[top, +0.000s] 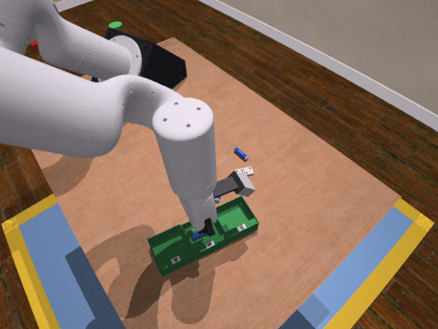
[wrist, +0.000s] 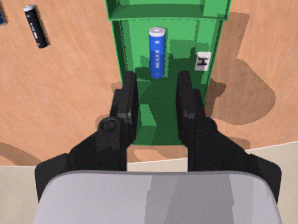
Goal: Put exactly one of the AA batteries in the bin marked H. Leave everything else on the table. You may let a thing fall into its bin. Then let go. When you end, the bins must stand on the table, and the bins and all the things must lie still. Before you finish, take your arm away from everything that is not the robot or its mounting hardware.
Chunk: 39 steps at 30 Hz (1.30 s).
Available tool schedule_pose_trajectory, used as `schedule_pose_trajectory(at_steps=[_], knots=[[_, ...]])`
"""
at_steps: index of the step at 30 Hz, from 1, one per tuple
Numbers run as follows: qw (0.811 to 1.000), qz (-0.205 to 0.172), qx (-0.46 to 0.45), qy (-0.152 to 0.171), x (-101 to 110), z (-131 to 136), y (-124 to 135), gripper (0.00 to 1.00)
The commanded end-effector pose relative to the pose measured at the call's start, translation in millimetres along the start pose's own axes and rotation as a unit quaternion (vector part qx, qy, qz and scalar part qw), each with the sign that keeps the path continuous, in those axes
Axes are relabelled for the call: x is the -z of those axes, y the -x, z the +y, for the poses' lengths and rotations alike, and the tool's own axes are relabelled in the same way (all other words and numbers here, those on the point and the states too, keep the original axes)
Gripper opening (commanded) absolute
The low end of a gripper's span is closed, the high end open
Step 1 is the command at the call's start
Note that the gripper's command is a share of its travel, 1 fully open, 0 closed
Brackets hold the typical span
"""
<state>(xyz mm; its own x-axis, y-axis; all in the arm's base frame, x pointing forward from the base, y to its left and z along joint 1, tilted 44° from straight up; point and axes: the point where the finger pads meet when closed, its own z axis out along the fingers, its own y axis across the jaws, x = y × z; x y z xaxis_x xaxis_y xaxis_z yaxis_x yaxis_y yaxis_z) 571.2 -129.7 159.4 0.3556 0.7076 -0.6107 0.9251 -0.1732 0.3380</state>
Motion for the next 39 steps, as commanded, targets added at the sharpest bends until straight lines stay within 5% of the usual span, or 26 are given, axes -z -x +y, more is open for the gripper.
schedule_pose_trajectory(at_steps=[1, 39], knots=[[1.000, 0.000, 0.000, 0.001, 5, 1, 0, 1.00], [1.000, 0.000, 0.000, 0.001, 137, 1, 0, 1.00]])
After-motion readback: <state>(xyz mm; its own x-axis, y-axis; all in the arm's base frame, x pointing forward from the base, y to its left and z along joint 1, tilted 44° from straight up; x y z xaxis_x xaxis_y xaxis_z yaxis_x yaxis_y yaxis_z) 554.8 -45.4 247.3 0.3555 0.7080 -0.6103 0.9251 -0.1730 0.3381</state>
